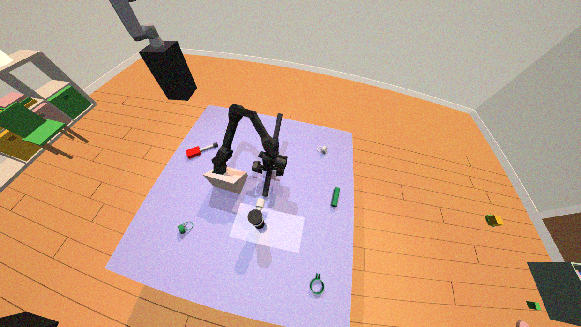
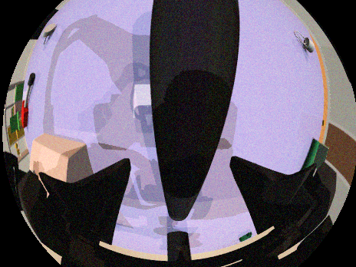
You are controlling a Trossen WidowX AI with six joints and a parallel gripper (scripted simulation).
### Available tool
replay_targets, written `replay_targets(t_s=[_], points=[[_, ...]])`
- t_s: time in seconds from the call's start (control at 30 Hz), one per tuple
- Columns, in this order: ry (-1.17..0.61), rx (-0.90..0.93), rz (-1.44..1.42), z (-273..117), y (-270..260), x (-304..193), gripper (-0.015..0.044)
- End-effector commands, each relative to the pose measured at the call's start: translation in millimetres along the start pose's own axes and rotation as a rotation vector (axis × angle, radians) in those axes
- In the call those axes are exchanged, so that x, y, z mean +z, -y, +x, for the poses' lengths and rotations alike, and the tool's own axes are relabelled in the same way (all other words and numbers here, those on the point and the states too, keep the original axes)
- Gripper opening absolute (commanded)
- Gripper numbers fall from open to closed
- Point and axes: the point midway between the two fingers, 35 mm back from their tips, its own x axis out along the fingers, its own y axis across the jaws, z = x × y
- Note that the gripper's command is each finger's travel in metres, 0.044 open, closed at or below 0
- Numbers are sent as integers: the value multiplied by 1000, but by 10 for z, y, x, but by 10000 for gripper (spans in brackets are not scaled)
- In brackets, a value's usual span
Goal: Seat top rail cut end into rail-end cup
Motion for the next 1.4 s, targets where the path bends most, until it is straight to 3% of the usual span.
replay_targets(t_s=[0.0, 0.23, 0.6, 0.83, 0.97, 1.13, 1.37], points=[[6, 1, 7, 80, -9, 5, 440], [8, 1, 7, 166, -18, 11, 440], [8, 1, 7, 166, -18, 11, 151], [8, 1, 7, 166, -18, 11, 105], [7, 1, 7, 129, -14, 6, 0], [-21, -1, 4, 60, 0, -31, 0], [-203, -4, -8, -312, 38, -246, 0]])
